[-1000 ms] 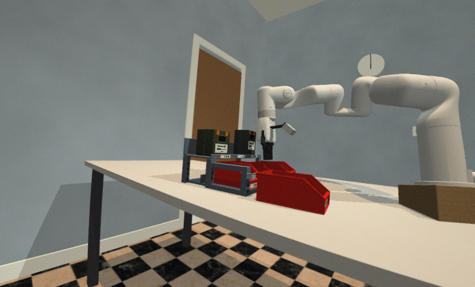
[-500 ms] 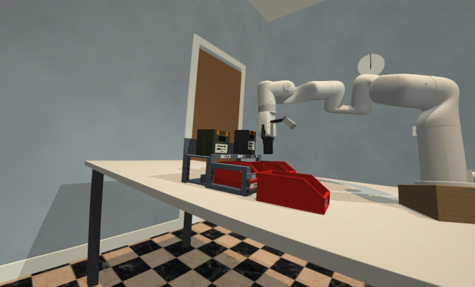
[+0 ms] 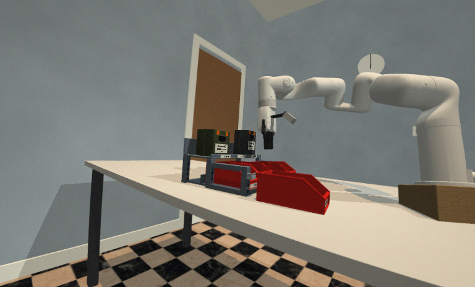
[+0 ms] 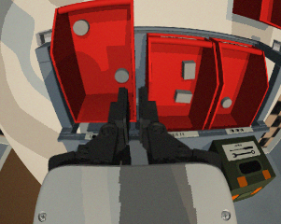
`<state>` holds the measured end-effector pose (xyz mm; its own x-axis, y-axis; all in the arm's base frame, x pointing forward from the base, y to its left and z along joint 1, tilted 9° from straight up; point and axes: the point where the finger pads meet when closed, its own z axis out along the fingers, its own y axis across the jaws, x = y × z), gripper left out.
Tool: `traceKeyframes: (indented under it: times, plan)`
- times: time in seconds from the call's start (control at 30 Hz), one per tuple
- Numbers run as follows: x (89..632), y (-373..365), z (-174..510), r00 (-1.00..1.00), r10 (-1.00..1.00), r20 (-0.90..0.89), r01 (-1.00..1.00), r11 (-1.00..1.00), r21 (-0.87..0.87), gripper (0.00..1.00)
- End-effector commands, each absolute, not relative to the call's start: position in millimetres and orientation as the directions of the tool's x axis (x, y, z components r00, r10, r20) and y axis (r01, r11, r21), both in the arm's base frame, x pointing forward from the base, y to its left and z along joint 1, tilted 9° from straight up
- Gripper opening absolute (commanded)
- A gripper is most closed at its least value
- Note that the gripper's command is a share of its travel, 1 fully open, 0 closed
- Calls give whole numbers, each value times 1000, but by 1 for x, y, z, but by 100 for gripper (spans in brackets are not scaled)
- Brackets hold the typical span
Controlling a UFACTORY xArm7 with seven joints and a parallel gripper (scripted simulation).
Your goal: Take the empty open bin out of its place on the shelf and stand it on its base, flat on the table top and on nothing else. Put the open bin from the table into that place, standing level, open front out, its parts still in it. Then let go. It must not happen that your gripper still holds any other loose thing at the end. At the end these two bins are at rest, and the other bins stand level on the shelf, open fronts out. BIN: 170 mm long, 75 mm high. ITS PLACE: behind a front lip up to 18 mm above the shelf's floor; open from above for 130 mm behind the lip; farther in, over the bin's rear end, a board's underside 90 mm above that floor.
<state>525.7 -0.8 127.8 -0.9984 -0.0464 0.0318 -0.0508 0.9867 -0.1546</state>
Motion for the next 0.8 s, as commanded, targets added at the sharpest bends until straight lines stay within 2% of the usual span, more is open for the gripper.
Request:
traceKeyframes:
  times: [0.0,0.77]
  plan:
    - [526,1,135,-998,-47,28,-51,987,-154,10]
    - [525,2,145,-998,-47,28,-51,987,-154,10]
